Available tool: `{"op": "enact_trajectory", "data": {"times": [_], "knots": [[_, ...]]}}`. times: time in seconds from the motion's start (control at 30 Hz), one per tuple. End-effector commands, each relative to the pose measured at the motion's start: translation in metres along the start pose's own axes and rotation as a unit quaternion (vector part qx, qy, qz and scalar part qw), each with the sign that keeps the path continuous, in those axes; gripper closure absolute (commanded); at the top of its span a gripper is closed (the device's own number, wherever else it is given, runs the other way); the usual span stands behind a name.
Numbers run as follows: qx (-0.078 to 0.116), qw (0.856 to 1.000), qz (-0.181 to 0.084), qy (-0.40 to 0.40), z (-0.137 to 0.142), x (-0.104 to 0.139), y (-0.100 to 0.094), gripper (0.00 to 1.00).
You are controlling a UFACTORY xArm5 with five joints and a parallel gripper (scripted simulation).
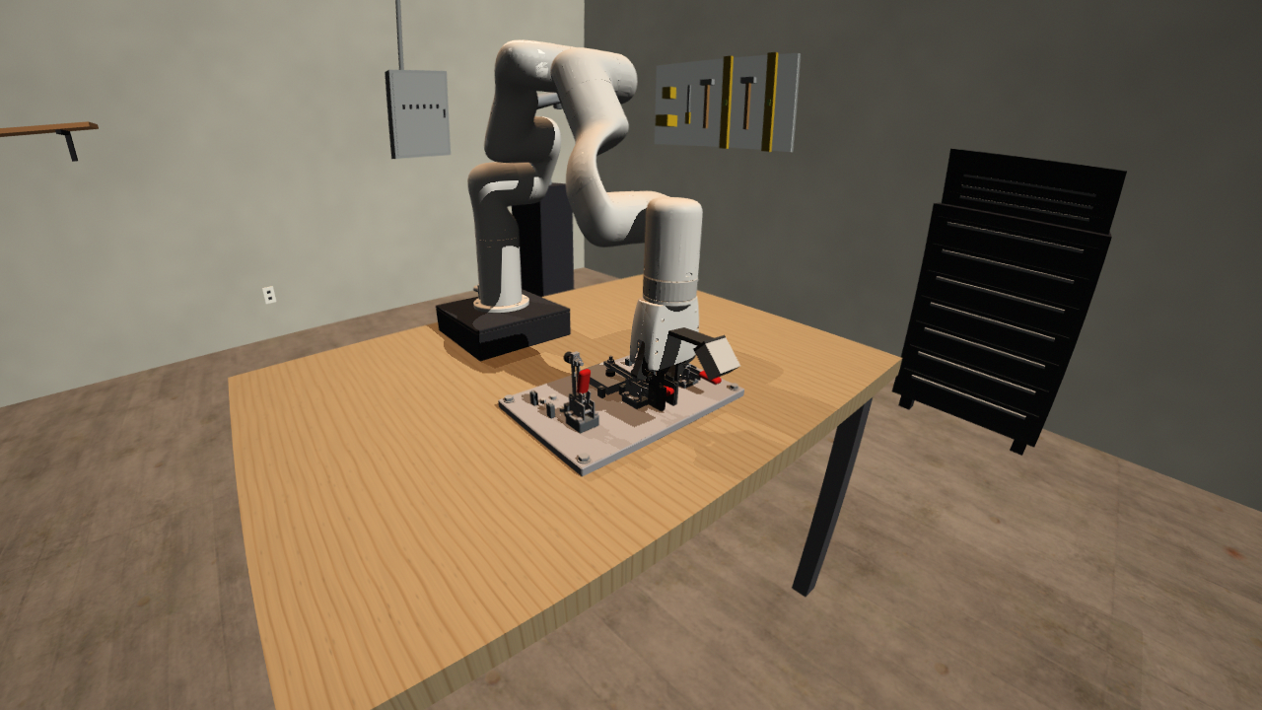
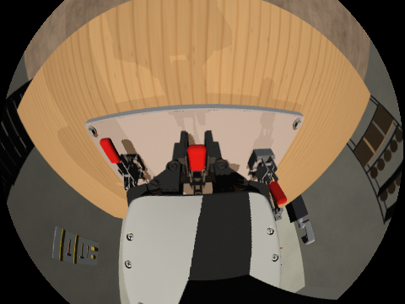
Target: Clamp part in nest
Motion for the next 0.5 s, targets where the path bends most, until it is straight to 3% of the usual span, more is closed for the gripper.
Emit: {"op": "enact_trajectory", "data": {"times": [0.0, 0.47], "knots": [[0.000, 1.000, 0.000, 0.000, -0.0003, -0.0001, -0.0005, 1.00], [0.000, 1.000, 0.000, 0.000, -0.0005, -0.0006, 0.0009, 1.00]]}}
Point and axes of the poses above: the point where the finger pads meet when closed, its own y axis out along the fingers, its own z axis across the jaws, x = y × z, the point moved 8 cm from there along -y, back along the fingers, and after that the axes turned 15 degrees about y, right-handed, at the moved point
